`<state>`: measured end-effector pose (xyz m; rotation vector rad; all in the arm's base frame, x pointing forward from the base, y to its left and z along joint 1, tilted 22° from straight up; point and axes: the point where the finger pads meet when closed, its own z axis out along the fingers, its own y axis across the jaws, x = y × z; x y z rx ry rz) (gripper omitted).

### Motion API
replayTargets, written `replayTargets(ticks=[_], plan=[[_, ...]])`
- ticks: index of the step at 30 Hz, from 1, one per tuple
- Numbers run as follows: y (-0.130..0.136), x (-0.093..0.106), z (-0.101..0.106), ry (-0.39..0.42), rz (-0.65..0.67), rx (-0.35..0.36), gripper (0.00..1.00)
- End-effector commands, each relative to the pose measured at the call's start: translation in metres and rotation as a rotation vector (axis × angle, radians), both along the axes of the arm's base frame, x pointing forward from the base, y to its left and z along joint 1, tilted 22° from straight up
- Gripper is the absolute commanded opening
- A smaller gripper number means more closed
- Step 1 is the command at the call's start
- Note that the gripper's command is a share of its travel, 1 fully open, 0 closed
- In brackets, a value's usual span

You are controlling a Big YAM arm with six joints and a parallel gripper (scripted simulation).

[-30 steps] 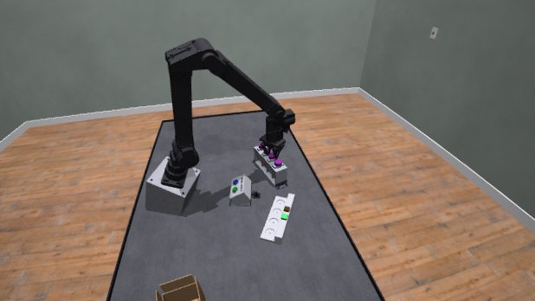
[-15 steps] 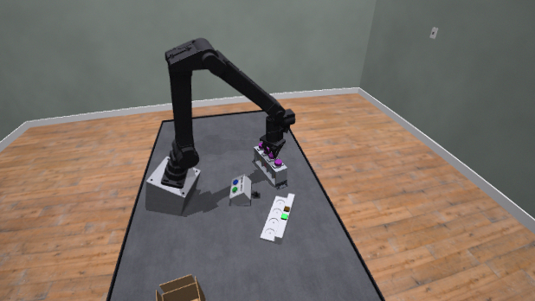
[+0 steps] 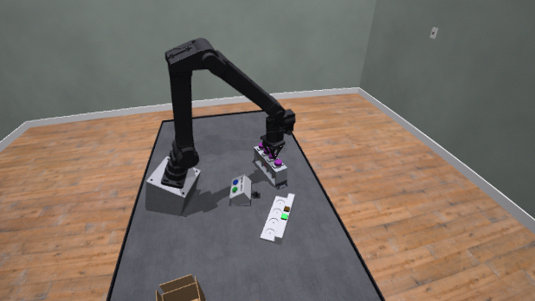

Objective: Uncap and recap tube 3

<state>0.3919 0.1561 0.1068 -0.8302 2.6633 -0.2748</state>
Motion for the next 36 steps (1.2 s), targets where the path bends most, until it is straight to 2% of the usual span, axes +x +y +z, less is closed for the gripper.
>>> replayTargets(ticks=[1,3,5,15,18,19,23,24,34,35,36], plan=[[-0.006,0.004,-0.001,-0.028,-0.182,0.074,0.00],[-0.006,0.004,-0.002,-0.032,-0.243,0.098,0.00],[-0.006,0.004,-0.002,-0.032,-0.243,0.098,0.00],[-0.006,0.005,-0.005,-0.054,-0.538,0.214,0.00],[-0.006,0.004,-0.005,-0.054,-0.538,0.214,0.00],[0.002,0.009,0.008,-0.068,-0.513,0.225,0.00],[0.002,0.009,0.008,-0.068,-0.513,0.225,0.00],[0.002,0.009,0.008,-0.068,-0.513,0.225,0.49],[0.002,0.009,0.008,-0.068,-0.513,0.225,0.49],[-0.006,0.004,-0.002,-0.053,-0.480,0.195,0.49],[-0.006,0.004,0.001,-0.055,-0.443,0.184,0.49]])
